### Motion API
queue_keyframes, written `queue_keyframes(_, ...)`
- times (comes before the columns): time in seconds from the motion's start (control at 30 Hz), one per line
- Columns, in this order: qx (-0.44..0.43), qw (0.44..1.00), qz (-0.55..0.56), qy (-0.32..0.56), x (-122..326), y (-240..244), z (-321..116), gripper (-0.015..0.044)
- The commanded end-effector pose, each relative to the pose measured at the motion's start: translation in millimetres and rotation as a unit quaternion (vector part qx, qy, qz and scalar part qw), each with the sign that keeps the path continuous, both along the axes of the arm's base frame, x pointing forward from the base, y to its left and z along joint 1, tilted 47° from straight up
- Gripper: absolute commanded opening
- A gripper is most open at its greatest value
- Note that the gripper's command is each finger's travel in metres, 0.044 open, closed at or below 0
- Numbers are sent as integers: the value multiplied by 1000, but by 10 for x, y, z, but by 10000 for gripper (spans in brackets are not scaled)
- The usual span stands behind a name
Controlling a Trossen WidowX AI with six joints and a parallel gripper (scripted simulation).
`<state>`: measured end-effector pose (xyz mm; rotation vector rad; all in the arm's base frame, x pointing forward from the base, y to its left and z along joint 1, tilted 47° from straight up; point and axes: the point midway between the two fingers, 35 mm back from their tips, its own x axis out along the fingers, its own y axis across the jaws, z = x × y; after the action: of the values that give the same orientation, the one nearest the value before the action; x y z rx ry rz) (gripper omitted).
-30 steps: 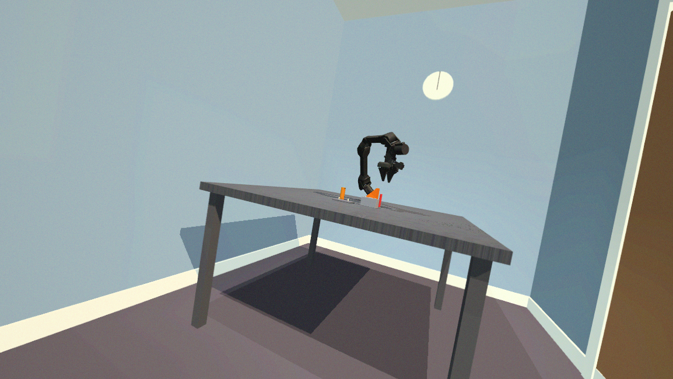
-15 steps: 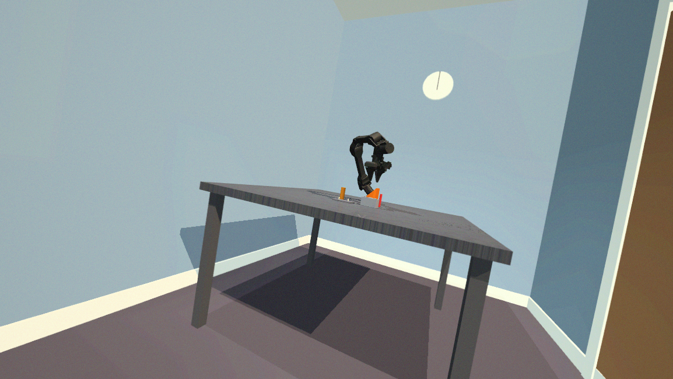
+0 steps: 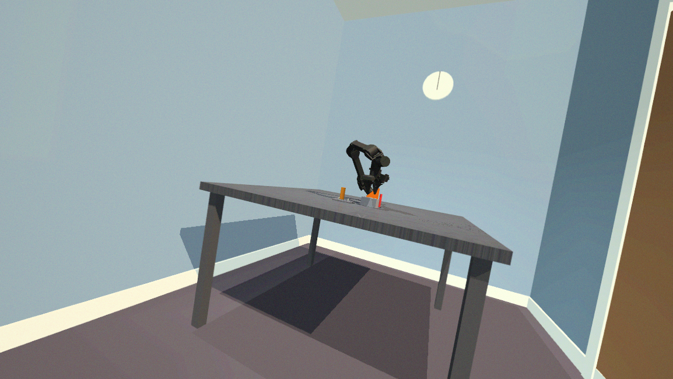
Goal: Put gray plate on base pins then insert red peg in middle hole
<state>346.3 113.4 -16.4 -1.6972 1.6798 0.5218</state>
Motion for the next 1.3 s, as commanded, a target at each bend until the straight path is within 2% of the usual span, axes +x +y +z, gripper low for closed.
queue_keyframes(0.0,-4,1000,0,3,-5,-67,-37,440)
queue_keyframes(1.27,-6,1000,0,3,40,-485,-440,440)
